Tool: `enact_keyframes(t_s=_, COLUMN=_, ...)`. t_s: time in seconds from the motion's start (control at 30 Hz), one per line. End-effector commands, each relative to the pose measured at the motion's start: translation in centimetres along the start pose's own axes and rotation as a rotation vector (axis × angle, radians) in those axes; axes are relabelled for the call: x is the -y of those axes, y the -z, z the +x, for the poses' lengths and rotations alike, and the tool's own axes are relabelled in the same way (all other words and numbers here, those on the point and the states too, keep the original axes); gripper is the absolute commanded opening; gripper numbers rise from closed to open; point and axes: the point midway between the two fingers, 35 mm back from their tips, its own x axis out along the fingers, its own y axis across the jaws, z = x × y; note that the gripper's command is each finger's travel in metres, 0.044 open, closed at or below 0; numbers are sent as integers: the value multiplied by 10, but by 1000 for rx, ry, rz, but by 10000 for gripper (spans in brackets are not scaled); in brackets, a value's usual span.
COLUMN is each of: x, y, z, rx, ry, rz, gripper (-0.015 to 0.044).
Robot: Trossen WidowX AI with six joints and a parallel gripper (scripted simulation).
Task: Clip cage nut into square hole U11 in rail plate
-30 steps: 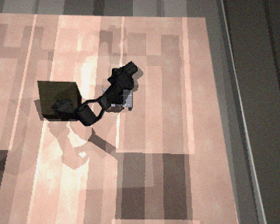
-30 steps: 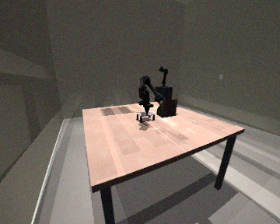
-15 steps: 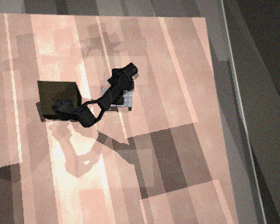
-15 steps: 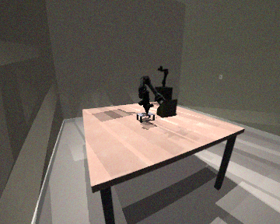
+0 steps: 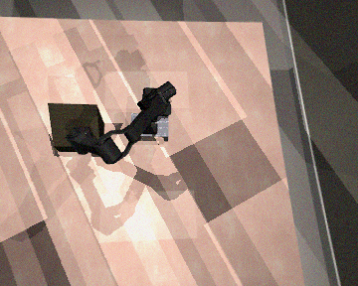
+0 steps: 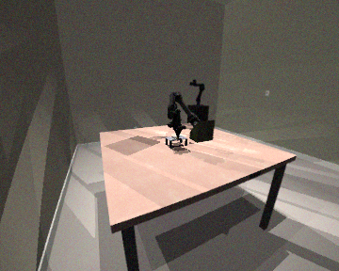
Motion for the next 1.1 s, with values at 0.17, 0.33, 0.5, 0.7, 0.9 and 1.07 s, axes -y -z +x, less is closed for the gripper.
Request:
enact_keyframes(t_s=0.17, x=-2, y=1, z=0, rx=-3, ry=-7, rz=-4, gripper=32)
enact_keyframes(t_s=0.33, x=-2, y=1, z=0, rx=-3, ry=-7, rz=-4, gripper=32)
enact_keyframes(t_s=0.5, x=-2, y=1, z=0, rx=-3, ry=-7, rz=-4, gripper=32)
enact_keyframes(t_s=0.7, x=-2, y=1, z=0, rx=-3, ry=-16, rz=-4, gripper=32)
enact_keyframes(t_s=0.9, x=-1, y=1, z=0, rx=-3, ry=-23, rz=-4, gripper=32)
enact_keyframes(t_s=1.07, x=-1, y=1, z=0, rx=-3, ry=-34, rz=-4, gripper=32)
